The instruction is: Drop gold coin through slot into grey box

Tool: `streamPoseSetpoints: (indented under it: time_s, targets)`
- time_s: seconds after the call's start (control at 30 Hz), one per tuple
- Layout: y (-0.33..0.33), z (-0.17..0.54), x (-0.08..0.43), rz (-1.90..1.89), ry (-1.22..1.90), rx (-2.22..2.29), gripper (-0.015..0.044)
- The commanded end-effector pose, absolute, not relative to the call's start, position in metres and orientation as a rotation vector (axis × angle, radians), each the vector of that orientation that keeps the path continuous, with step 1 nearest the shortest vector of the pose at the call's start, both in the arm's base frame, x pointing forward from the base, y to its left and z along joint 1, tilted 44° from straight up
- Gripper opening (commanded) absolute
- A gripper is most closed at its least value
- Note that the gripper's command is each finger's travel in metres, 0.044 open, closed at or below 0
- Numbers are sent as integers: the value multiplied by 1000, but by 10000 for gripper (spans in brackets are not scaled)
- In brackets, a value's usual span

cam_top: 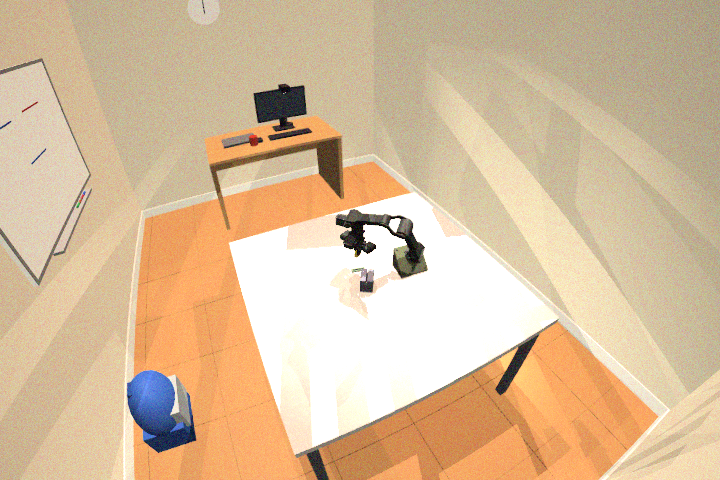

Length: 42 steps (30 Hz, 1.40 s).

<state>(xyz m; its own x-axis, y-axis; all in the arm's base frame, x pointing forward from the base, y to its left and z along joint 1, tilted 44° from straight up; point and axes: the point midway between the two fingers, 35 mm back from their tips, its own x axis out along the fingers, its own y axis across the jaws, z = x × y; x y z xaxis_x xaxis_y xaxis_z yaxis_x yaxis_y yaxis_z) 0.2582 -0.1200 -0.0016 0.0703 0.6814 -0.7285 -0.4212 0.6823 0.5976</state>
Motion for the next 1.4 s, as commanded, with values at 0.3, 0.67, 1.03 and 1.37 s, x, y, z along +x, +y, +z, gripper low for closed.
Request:
streamPoseSetpoints:
  time_s: [0.3, 0.67, 1.03, 1.37]
  targets:
    - [-119, 1, 256, 1106, 1019, -128, 0]
    - [-119, 1, 256, 1185, 932, -253, 0]
    - [-104, 17, 261, 1185, 935, -256, 0]
    - [-85, 36, 265, 1183, 936, -256, 0]
